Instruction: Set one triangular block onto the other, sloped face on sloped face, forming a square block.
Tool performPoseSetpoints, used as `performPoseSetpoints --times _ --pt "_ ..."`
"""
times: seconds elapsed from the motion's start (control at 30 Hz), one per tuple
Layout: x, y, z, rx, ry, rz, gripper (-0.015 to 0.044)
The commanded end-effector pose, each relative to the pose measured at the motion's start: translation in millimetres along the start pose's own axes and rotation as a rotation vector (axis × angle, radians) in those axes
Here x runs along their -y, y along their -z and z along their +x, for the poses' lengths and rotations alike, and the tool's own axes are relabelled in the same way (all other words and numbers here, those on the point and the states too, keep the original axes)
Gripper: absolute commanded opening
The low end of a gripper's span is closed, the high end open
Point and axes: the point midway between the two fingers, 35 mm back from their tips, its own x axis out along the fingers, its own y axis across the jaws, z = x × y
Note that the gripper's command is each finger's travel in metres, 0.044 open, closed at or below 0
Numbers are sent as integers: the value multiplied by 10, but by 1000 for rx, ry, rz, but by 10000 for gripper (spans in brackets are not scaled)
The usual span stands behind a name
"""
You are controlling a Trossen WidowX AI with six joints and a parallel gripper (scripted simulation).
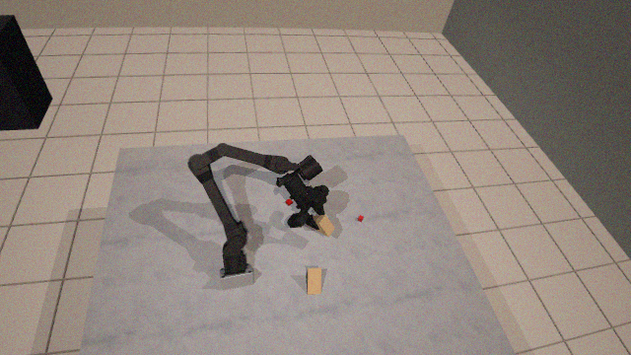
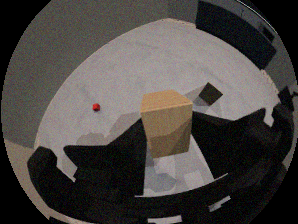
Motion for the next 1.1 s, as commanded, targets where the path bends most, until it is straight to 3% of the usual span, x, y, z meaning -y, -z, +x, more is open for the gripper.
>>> performPoseSetpoints --times 0.0,0.27,1.07 --pt "-19 -25 -54 5 -10 -6 0" --pt "2 -9 -21 -13 5 9 0" --pt "68 -69 79 -468 248 500 0"
